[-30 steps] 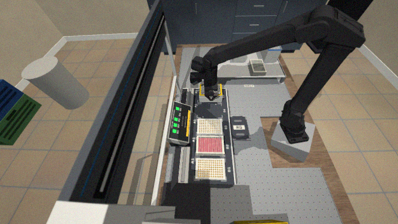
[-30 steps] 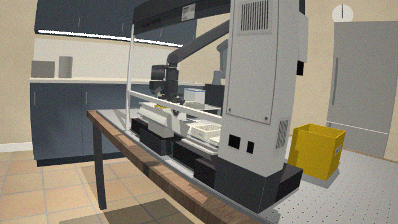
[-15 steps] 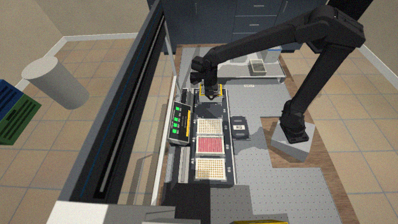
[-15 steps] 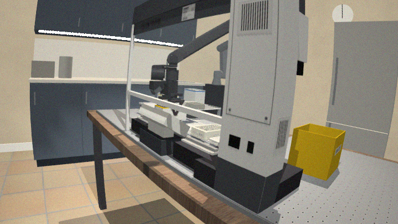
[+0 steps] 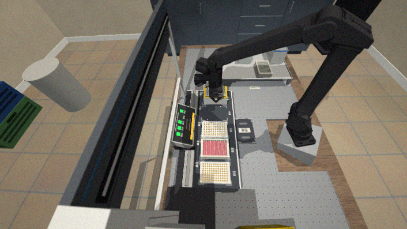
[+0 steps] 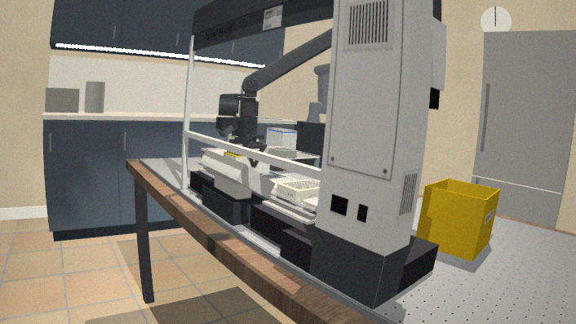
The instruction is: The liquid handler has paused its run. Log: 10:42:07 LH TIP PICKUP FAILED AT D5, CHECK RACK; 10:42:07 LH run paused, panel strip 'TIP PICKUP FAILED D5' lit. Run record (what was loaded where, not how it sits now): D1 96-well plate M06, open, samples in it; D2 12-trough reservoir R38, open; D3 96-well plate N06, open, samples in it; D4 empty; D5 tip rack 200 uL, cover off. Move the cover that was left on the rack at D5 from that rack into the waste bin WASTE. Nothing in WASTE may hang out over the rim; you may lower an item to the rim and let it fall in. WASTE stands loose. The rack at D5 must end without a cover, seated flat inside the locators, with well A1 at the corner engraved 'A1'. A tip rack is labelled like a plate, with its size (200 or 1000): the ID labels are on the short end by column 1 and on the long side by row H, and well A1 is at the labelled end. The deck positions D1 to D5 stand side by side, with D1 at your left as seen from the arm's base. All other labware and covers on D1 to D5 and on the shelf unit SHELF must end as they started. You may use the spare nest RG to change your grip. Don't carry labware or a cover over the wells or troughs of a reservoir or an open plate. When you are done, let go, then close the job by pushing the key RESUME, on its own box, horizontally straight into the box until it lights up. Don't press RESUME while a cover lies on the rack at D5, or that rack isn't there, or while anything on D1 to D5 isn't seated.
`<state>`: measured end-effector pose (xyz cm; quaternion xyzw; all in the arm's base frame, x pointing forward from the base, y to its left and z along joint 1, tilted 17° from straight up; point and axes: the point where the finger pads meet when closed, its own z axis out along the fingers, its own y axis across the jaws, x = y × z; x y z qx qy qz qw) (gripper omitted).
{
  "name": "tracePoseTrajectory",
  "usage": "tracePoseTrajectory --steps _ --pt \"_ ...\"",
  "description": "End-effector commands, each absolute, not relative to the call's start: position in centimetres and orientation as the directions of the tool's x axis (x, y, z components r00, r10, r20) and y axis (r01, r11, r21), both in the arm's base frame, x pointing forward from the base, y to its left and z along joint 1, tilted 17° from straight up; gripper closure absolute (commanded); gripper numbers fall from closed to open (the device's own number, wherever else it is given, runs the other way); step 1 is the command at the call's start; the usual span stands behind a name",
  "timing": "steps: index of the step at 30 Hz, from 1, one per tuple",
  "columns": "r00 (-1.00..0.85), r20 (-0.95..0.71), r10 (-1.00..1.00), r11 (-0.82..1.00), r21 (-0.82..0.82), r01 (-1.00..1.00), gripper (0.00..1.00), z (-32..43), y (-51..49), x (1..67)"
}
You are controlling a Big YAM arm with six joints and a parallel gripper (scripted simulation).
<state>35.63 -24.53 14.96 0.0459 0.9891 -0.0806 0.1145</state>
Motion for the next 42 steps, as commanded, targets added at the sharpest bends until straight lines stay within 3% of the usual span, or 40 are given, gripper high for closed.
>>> tracePoseTrajectory --steps 1,42 --pt "-0.960 -0.272 0.063 0.980 -0.167 0.111 1.00 16.5 -25.2 36.7" --pt "-0.952 -0.303 0.051 0.977 -0.183 0.110 1.00 23.4 -24.3 35.9"
